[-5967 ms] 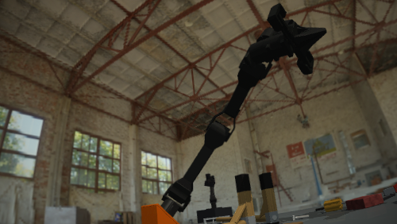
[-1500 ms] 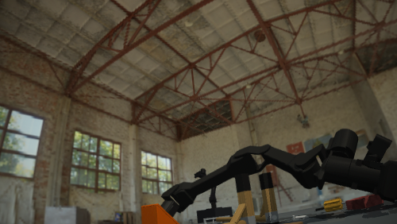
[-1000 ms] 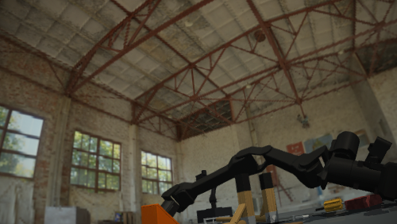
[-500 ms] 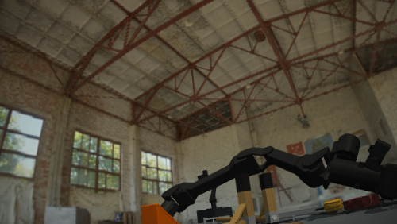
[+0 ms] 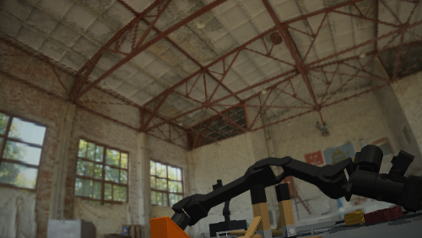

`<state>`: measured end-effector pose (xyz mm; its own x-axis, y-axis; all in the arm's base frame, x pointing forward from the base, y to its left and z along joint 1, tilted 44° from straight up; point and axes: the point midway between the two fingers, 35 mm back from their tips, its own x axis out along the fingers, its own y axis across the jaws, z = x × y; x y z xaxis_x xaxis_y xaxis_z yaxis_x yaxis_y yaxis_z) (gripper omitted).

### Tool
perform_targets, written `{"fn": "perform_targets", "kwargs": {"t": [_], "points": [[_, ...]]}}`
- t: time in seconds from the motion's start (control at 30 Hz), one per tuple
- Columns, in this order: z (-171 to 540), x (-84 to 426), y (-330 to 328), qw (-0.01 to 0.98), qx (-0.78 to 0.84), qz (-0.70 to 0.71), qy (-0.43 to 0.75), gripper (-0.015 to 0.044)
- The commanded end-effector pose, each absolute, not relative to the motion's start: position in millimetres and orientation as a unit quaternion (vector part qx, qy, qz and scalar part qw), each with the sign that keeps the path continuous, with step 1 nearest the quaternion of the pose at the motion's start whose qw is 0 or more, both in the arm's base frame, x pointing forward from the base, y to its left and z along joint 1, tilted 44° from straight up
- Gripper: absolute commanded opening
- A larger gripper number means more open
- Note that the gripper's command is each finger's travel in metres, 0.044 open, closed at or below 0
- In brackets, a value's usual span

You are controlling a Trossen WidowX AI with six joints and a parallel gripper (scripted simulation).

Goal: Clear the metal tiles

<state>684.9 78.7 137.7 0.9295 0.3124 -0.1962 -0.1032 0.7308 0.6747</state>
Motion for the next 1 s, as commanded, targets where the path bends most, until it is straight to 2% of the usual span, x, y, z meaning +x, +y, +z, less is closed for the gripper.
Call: {"fn": "perform_targets", "kwargs": {"t": [0.0, 0.97], "points": [[144.0, 683.5, 84.4, 0.918, 0.35, 0.113, 0.148, 0.0], [174.8, 672.6, 120.3, 0.917, 0.352, 0.113, 0.148, 0.0]]}}
